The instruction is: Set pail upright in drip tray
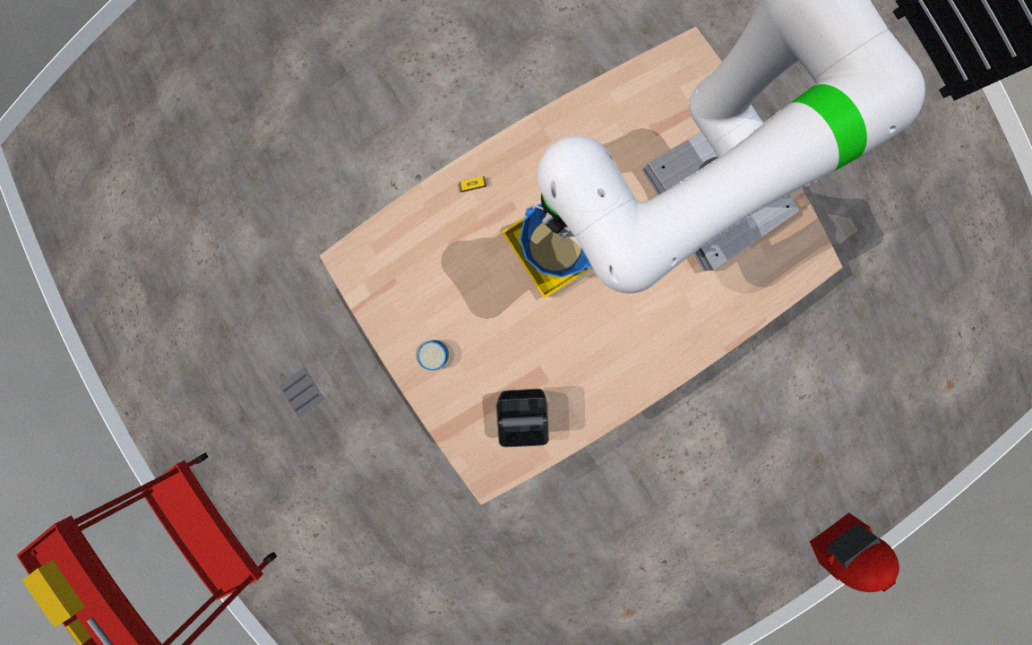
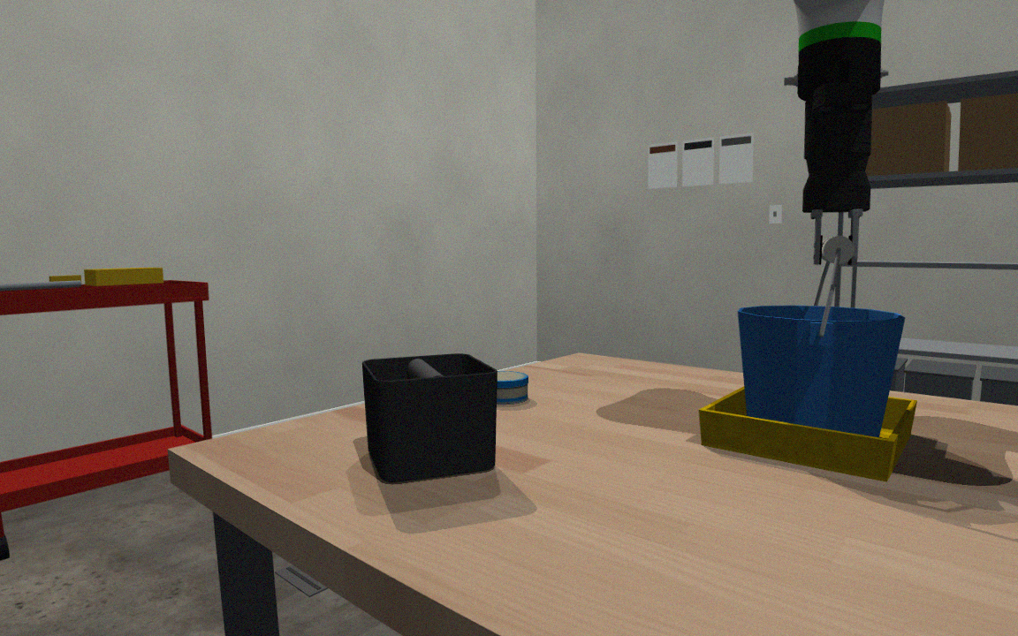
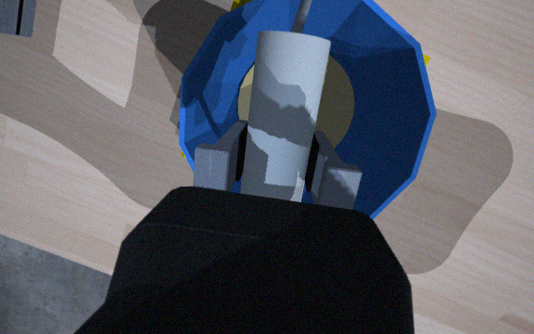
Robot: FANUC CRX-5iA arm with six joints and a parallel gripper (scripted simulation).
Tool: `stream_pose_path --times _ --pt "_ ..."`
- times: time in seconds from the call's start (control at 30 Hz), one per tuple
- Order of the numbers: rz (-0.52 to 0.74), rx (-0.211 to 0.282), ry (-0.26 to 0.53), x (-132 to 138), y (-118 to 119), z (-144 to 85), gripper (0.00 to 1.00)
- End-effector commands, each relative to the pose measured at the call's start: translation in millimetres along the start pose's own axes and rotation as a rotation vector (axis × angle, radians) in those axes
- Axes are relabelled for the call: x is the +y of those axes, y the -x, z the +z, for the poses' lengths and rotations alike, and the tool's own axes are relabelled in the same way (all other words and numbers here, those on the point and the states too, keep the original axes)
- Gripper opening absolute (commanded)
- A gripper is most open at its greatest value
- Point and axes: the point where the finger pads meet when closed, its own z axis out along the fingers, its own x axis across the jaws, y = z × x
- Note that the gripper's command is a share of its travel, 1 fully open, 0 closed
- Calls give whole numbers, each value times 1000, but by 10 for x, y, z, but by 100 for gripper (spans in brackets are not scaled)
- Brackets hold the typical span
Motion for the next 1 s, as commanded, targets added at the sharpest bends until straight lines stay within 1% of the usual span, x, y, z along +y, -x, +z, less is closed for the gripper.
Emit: stream_pose_path --times 0.0,0.93,0.97 --pt "0 2 2 5 -4 -11 0" --pt "0 2 2 5 -4 -11 0" --pt "0 2 2 5 -4 -11 100"
